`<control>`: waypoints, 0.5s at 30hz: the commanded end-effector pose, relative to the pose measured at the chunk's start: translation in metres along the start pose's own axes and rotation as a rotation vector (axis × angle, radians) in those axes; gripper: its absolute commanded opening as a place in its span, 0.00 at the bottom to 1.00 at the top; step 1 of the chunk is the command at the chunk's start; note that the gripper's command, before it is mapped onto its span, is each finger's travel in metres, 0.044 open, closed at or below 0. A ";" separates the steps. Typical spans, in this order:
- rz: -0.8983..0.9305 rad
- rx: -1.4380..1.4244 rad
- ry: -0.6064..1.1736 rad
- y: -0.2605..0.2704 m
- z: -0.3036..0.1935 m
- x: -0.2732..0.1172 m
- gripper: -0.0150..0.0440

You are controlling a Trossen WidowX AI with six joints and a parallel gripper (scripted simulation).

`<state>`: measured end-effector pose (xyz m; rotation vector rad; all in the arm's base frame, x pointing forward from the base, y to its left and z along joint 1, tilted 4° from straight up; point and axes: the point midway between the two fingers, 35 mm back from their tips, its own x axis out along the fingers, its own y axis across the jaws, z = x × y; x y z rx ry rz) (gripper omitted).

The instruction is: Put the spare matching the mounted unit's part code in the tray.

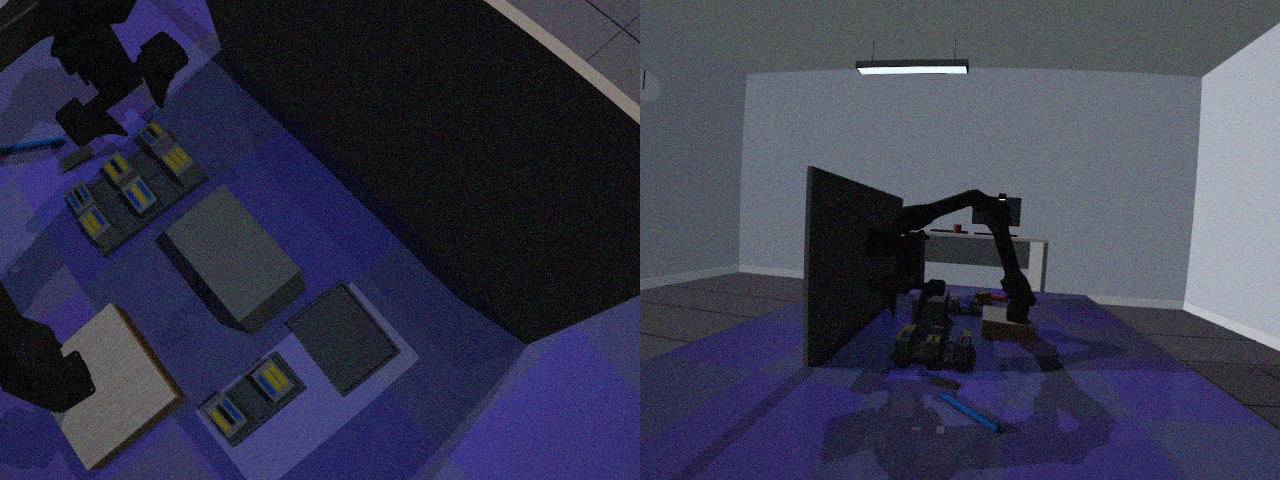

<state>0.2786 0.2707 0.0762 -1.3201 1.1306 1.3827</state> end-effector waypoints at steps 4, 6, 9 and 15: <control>0.004 0.006 -0.002 0.001 0.001 0.009 0.76; 0.004 0.006 -0.002 0.000 0.001 0.012 0.76; 0.004 0.006 -0.002 0.000 0.001 0.017 0.76; 0.004 0.006 -0.002 -0.001 0.001 0.027 0.76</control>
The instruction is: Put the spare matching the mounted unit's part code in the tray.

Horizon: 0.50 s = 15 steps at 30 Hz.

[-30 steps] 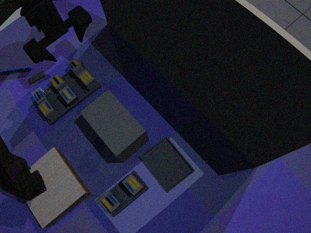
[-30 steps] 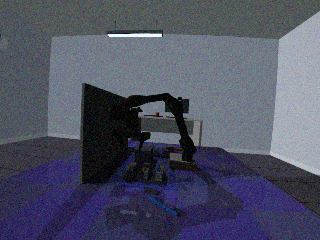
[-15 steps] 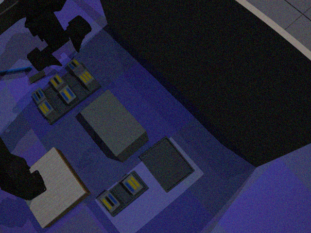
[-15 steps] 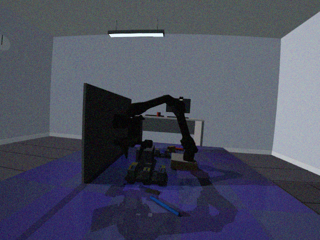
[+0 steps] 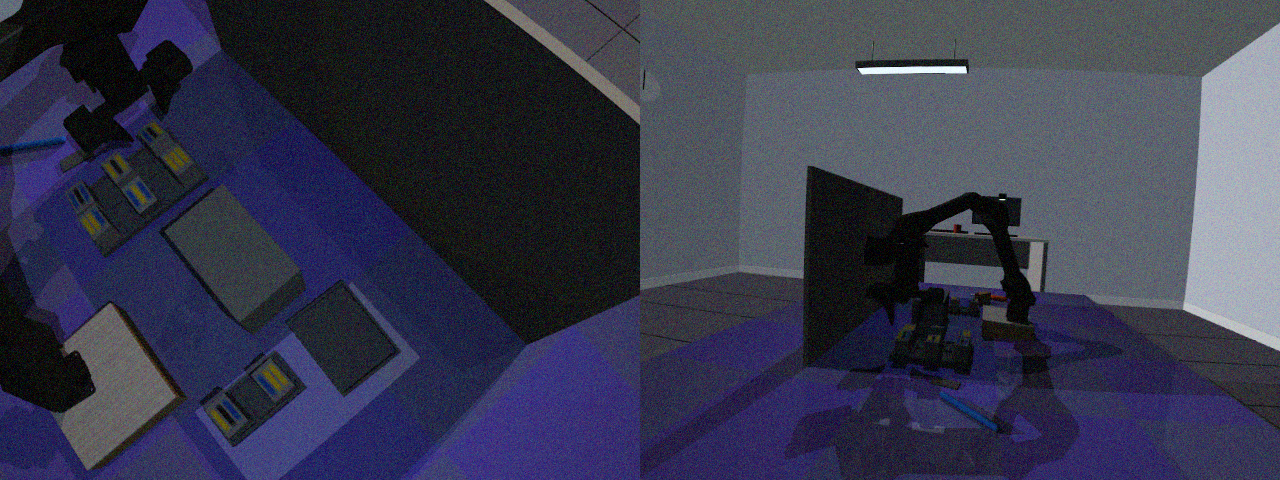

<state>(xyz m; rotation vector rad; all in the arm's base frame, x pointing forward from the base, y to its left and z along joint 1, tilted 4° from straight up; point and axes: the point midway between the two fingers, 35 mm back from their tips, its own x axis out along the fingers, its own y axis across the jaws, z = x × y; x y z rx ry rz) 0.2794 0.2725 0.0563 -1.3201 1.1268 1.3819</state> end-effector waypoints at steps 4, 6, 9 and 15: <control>0.007 0.006 0.000 0.001 0.000 0.014 0.76; 0.007 0.006 0.000 0.000 0.000 0.017 0.76; 0.007 0.006 0.000 0.000 0.000 0.022 0.76; 0.007 0.006 0.000 0.000 0.000 0.032 0.76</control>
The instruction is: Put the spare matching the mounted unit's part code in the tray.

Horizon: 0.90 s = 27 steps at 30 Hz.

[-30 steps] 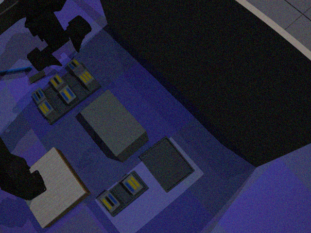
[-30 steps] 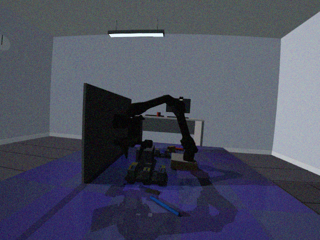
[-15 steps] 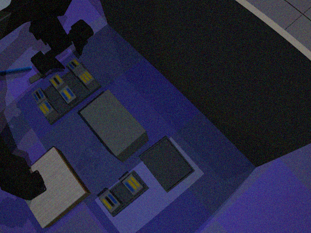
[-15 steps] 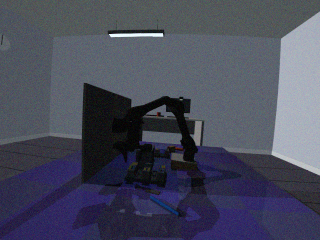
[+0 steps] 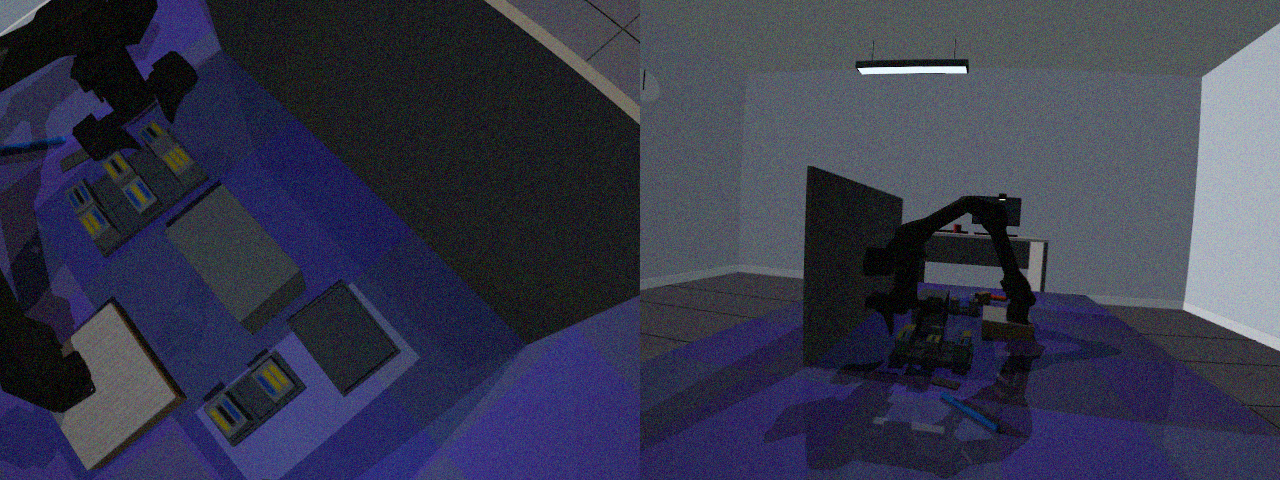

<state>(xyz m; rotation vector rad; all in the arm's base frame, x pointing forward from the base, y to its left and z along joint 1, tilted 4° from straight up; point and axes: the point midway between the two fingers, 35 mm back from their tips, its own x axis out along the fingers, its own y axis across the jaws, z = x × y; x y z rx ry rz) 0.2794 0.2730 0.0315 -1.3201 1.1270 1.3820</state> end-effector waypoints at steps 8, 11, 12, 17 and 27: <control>0.007 0.006 0.000 0.002 -0.001 0.020 0.76; 0.007 0.006 0.000 0.002 -0.001 0.025 0.76; 0.007 0.006 0.000 0.002 -0.001 0.026 0.76; 0.007 0.006 0.000 0.003 -0.002 0.034 0.76; 0.005 0.000 0.003 0.002 -0.002 0.036 0.67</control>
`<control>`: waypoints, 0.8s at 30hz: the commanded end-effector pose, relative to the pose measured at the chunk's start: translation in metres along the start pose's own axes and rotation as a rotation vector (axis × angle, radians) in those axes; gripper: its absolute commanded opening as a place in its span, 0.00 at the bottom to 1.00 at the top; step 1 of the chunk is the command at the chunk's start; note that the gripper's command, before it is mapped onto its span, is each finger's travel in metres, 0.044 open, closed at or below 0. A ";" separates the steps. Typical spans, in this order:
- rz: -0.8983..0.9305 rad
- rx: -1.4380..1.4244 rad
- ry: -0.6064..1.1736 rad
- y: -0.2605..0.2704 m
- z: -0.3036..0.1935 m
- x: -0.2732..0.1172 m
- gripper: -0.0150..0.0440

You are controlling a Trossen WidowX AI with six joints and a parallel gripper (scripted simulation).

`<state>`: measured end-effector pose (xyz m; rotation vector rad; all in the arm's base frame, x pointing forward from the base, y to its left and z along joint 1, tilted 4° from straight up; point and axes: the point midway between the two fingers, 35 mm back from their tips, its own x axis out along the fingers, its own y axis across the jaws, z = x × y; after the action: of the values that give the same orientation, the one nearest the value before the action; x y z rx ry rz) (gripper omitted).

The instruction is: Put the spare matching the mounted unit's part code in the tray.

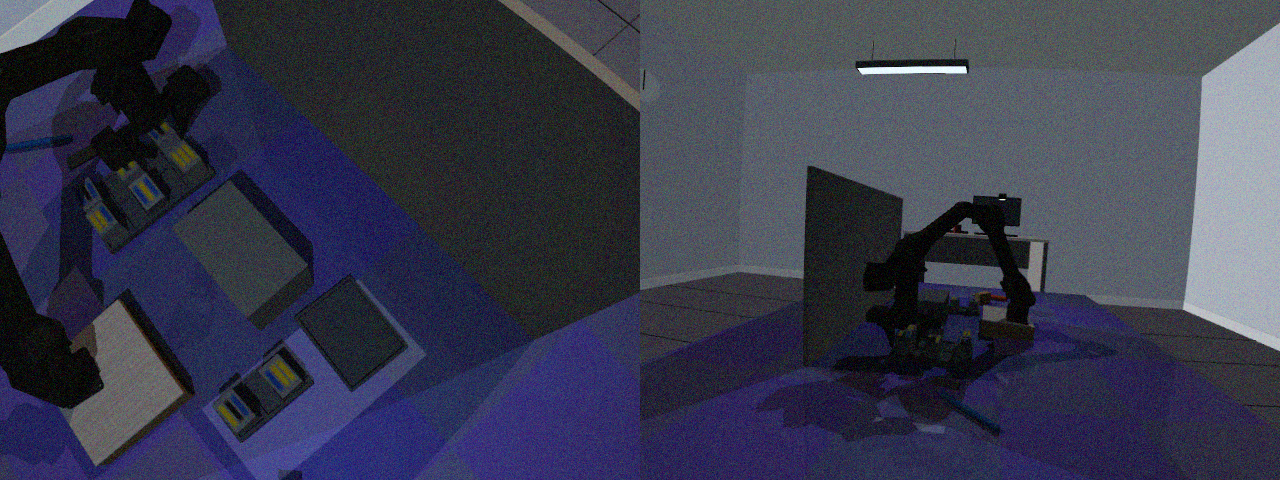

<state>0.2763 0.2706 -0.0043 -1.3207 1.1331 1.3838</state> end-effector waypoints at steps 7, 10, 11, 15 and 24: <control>0.000 0.000 0.000 0.000 0.000 0.000 0.46; 0.000 0.000 0.000 0.000 0.000 0.000 0.39; 0.000 0.000 0.000 0.000 0.000 0.000 0.35; 0.000 0.000 0.000 0.000 0.000 0.000 0.25; 0.000 0.001 -0.001 -0.001 0.001 -0.009 0.25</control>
<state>0.2767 0.2709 -0.0028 -1.3204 1.1329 1.3833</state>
